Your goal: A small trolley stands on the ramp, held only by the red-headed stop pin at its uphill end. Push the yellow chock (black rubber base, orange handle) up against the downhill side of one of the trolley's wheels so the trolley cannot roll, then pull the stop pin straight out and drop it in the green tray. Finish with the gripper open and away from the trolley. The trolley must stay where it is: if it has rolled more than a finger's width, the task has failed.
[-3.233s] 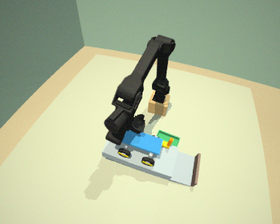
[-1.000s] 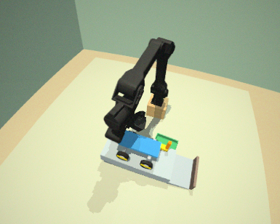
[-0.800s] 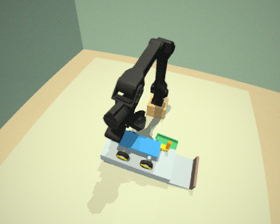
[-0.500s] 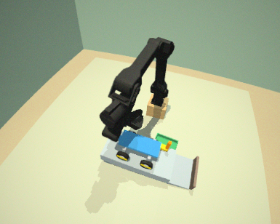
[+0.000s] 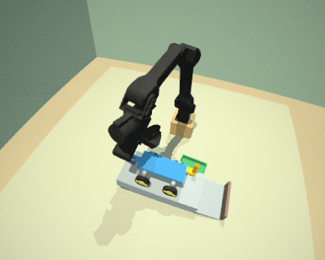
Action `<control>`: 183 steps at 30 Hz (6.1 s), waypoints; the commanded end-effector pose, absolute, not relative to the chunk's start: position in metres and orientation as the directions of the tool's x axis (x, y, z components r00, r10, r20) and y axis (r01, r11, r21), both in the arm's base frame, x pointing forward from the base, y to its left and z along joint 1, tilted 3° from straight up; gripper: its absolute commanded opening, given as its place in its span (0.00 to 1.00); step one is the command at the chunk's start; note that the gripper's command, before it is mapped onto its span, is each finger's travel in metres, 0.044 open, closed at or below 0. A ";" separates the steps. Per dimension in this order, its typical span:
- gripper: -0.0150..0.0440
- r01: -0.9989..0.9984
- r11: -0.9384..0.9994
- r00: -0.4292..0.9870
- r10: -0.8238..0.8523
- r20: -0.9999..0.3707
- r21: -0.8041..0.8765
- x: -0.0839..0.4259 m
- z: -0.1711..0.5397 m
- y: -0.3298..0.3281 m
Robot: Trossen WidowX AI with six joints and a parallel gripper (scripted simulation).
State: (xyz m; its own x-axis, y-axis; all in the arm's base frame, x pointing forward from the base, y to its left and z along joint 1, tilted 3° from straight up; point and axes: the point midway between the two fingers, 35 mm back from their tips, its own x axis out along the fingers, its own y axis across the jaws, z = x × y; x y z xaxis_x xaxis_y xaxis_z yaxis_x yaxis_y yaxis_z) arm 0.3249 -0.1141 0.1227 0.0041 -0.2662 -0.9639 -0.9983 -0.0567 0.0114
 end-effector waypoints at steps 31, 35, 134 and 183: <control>0.25 -0.998 -0.058 0.000 -0.270 -0.963 0.017 0.243 0.121 -0.118; 0.25 -0.998 -0.058 0.000 -0.268 -0.963 0.017 0.242 0.118 -0.102; 0.25 -0.531 -0.846 -0.009 -0.050 -0.999 0.047 0.227 0.088 0.115; 0.25 -0.075 -0.975 -0.013 0.211 -0.977 -0.209 0.207 0.043 0.121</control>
State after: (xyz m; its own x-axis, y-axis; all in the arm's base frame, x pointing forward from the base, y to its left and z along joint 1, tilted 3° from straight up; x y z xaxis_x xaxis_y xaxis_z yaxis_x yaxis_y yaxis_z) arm 0.2068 0.1165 0.0526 -0.0188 0.1582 -0.9872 -0.0775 -0.9847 -0.1564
